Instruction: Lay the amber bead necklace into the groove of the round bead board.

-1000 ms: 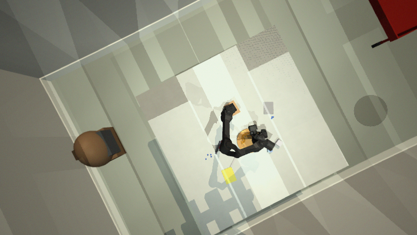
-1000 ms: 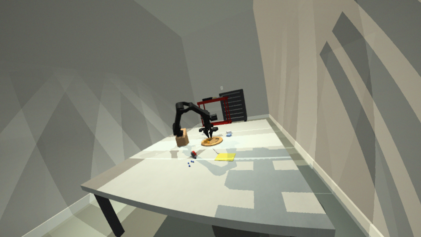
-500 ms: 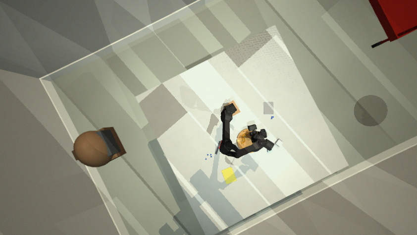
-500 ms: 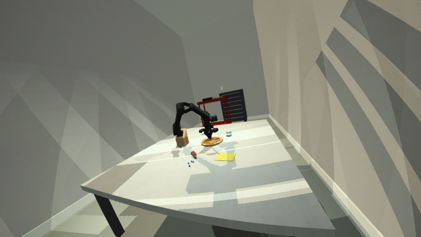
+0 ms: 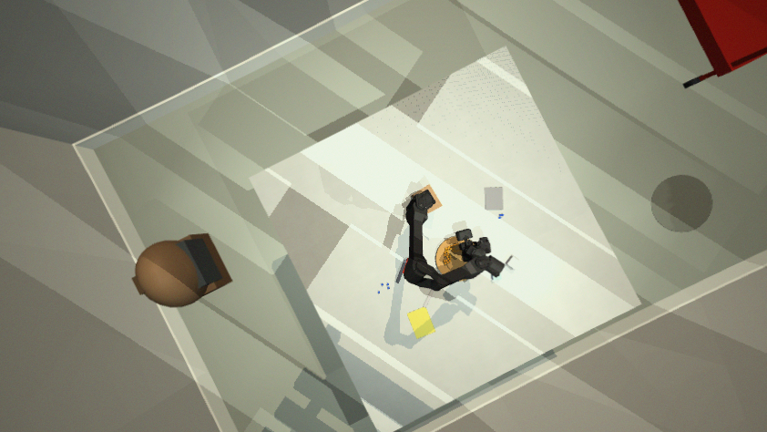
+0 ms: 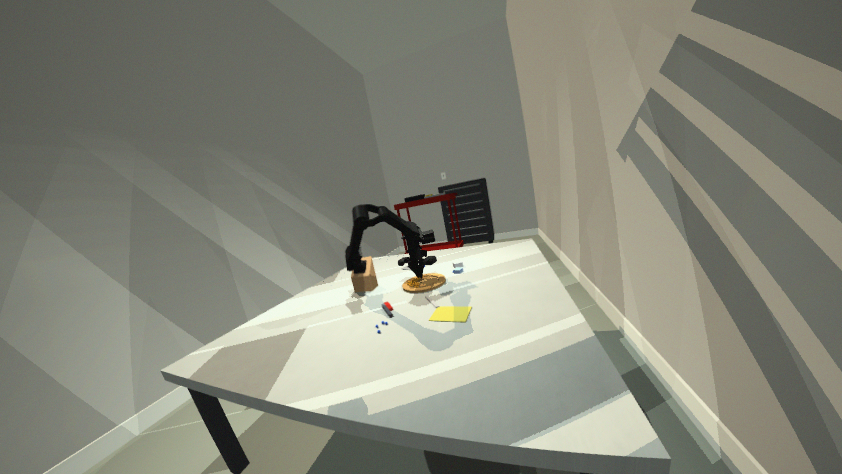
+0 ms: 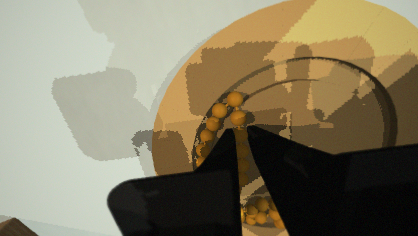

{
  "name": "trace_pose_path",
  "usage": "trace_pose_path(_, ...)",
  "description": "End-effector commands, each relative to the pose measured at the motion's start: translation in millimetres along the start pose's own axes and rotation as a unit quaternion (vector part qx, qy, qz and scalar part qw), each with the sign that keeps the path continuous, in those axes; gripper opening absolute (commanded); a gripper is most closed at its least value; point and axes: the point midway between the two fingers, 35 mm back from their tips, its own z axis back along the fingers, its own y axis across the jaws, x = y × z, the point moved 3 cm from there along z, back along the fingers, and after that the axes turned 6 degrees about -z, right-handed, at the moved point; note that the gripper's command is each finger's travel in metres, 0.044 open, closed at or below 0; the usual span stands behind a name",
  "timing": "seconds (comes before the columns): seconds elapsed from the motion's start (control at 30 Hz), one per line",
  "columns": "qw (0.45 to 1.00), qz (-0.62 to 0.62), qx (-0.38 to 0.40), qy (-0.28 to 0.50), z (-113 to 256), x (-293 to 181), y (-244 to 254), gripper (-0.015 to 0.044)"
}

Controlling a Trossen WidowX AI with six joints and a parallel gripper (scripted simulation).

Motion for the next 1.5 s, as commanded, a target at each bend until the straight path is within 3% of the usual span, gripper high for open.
trace_pose_path(0.0, 1.000, 0.000, 0.000, 0.000, 1, 0, 0, 0.0000)
trace_pose_path(1.43, 1.000, 0.001, -0.003, 0.001, -2, 35, -17, 0.0000)
trace_pose_path(1.47, 1.000, -0.001, -0.004, 0.001, 2, 35, -18, 0.0026)
